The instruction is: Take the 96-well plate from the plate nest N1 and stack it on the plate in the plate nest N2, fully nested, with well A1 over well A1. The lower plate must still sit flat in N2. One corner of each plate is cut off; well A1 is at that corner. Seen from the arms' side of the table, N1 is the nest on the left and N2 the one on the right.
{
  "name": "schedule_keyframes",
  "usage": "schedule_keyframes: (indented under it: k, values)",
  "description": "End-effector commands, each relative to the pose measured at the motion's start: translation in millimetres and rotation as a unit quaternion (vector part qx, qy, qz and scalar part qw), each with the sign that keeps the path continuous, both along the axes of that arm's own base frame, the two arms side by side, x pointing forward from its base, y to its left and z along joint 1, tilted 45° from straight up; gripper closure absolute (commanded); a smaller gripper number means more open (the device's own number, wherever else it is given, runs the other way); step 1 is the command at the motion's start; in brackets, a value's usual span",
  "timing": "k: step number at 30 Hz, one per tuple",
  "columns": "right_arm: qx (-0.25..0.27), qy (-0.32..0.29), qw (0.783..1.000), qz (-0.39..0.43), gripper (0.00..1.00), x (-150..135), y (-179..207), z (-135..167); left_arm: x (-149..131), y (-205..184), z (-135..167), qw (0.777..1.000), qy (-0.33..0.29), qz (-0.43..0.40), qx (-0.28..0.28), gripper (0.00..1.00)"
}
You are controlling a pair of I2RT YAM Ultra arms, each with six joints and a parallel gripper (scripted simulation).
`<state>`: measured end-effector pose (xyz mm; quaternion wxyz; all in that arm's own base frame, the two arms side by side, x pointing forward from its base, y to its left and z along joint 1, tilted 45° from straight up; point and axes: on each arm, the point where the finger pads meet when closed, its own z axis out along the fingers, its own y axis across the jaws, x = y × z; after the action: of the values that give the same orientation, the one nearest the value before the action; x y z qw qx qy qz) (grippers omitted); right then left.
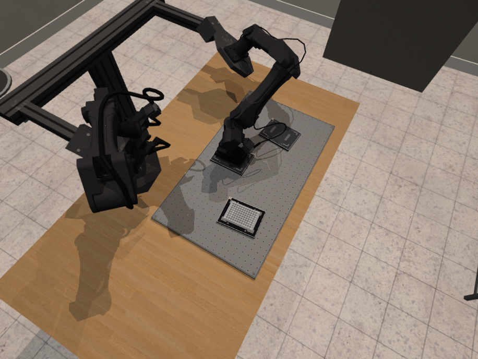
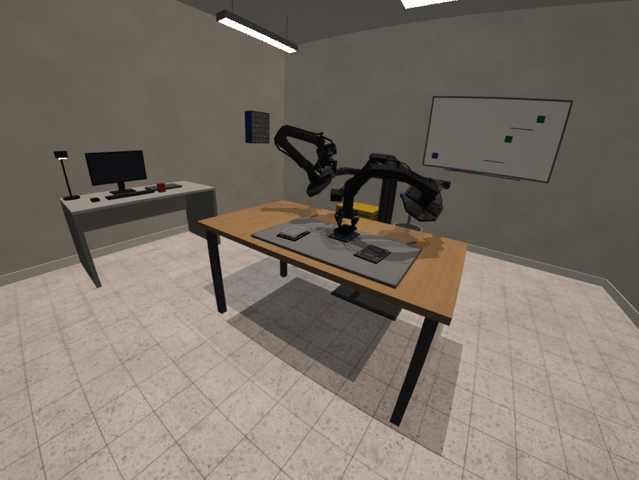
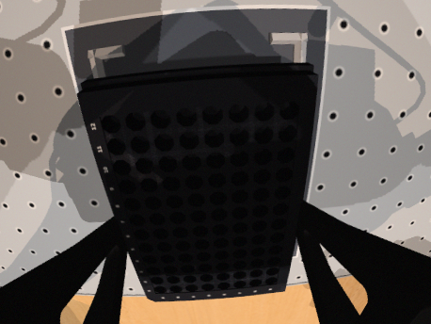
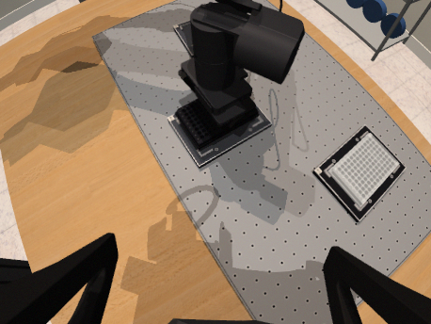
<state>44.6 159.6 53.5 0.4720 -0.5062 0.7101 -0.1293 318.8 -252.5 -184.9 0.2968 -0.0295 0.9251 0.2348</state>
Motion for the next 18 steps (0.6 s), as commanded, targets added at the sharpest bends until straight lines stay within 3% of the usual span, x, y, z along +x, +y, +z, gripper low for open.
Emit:
schedule_keyframes:
  k: [1, 12, 18]
  values:
    - [0.009, -0.001, 1.000, 0.006, 0.00, -7, 7, 5, 12, -25, 17, 0.999, -0.026, -0.012, -0.026, 0.21]
    - [0.009, -0.001, 1.000, 0.006, 0.00, -7, 7, 5, 3, -21, 20, 1.000, -0.017, -0.008, -0.013, 0.21]
    - [0.009, -0.001, 1.000, 0.006, 0.00, -7, 7, 5, 3, -30, 22, 0.999, -0.030, -0.012, -0.034, 0.21]
